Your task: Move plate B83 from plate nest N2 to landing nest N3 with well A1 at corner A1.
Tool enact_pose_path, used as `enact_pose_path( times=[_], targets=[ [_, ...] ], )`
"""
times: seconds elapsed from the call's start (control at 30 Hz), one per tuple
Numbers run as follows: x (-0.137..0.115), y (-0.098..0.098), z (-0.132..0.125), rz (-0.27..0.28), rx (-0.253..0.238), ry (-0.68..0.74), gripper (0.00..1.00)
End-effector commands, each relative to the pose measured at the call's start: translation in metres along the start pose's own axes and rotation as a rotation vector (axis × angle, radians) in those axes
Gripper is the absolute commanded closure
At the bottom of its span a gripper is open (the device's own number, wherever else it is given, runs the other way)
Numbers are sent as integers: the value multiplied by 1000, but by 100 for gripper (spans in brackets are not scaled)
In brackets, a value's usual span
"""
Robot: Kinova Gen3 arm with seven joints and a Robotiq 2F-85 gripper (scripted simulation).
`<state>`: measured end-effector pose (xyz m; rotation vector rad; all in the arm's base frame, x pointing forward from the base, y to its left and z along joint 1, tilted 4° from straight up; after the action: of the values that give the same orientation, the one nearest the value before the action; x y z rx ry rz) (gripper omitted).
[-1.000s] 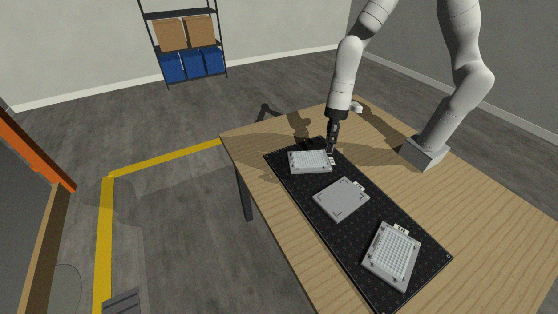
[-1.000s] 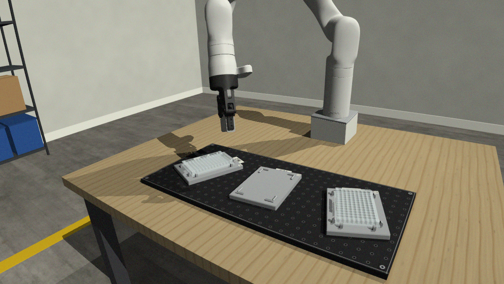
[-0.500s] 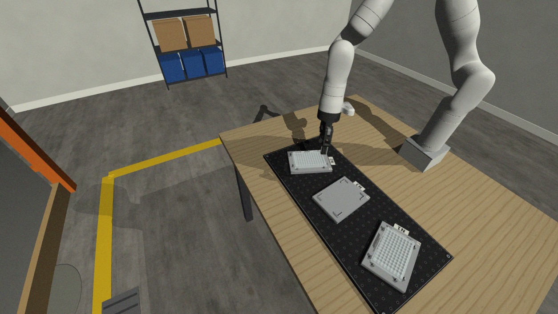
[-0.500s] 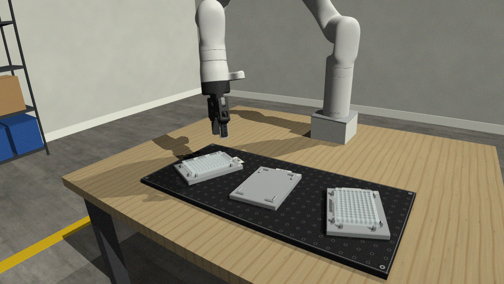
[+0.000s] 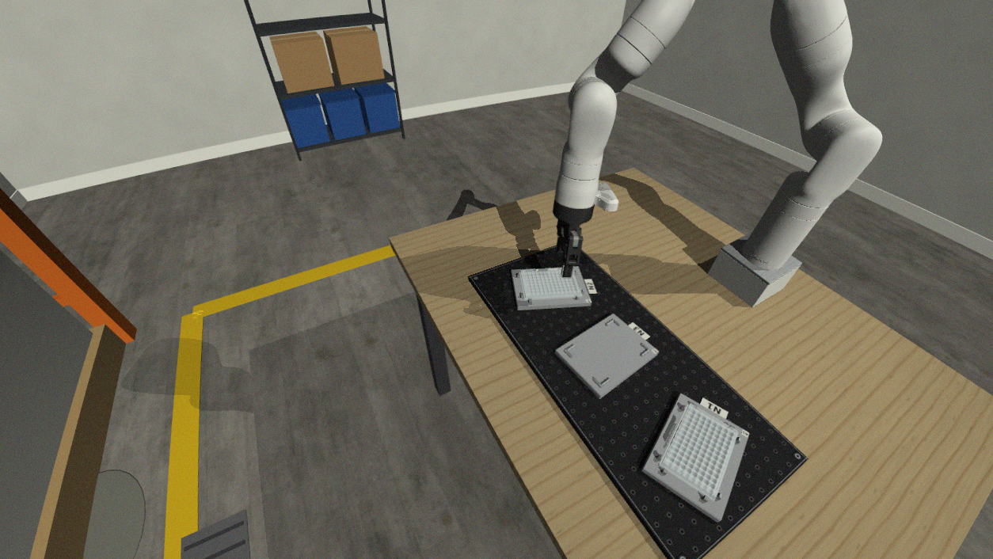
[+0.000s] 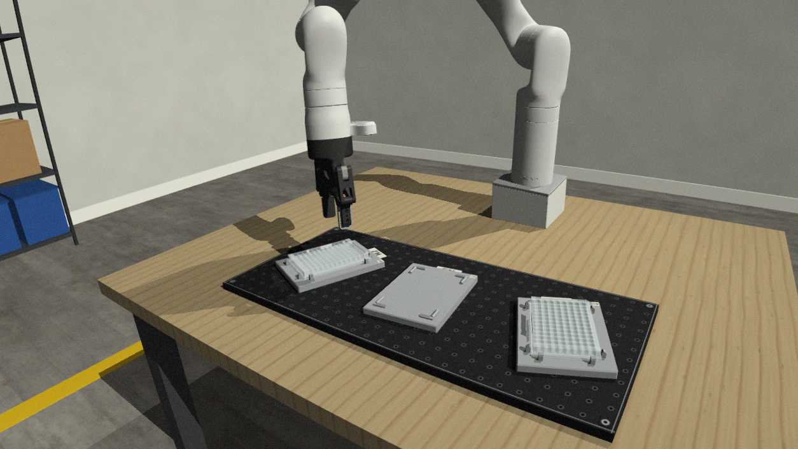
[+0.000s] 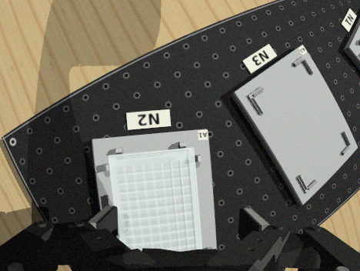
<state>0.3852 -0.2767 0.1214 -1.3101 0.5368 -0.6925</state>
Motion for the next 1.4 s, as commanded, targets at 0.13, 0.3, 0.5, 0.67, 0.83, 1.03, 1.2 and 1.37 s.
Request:
enact_pose_path(
  times=[0.13, 0.3, 0.5, 0.67, 0.83, 1.03, 1.2, 1.37],
  targets=[
    [7, 9, 2, 15, -43, -42, 0],
    [15, 15, 1, 23, -103, -95, 0],
    [21, 20, -2, 26, -119, -117, 0],
    [22, 20, -2, 23, -119, -120, 0],
    [22, 19, -2, 20, -114, -113, 0],
    [23, 23, -3, 16, -119, -122, 0],
    [22, 28, -4, 17, -118, -123, 0],
    [21, 34, -5, 19, -119, -123, 0]
  ],
)
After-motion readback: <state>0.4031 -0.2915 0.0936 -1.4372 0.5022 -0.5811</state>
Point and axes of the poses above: the point where the finger pads meet when closed, its own y axis out along the fingers, its own z axis across the jaws, x = y × z, the point moved 9 cm from there along -y, back along the fingers, and after that the axes turned 5 degrees about y, right-handed, at the moved point
